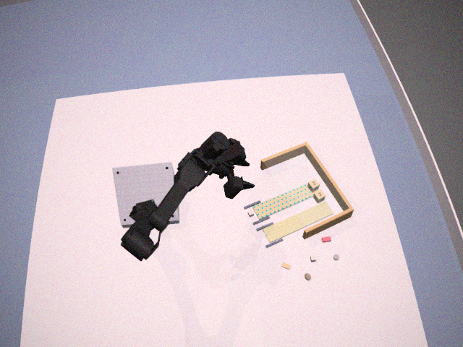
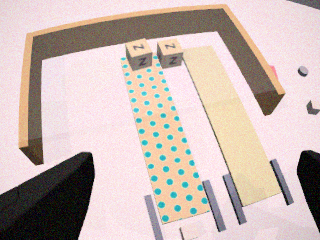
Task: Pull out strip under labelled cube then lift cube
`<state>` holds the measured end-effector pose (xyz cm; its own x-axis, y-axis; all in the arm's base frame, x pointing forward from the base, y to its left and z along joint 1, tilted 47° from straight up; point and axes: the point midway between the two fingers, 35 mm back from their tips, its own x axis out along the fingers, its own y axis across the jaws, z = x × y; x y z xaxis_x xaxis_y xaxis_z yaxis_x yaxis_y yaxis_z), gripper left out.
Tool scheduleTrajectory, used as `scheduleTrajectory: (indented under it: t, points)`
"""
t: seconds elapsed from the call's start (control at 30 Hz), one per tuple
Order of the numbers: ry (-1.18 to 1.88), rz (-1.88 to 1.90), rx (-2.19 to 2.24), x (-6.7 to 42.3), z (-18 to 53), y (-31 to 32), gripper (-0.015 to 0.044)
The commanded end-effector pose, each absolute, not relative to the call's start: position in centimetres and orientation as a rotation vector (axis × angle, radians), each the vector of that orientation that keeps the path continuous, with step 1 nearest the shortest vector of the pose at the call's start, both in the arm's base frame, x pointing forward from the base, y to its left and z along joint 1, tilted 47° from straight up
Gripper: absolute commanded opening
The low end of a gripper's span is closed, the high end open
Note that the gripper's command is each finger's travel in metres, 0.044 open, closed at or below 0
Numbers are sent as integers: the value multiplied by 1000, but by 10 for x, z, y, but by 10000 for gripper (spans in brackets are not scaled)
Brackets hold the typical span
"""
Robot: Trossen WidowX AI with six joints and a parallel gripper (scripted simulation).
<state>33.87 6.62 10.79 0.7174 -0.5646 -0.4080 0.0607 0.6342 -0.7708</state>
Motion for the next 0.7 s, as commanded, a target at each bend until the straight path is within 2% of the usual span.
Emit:
scheduleTrajectory:
  t: [0.0,0.23,0.67]
  points:
    - [653,-374,-747,328,102,70,400]
    - [653,-374,-747,328,102,70,400]
    - [1170,-445,-810,386,68,22,59]
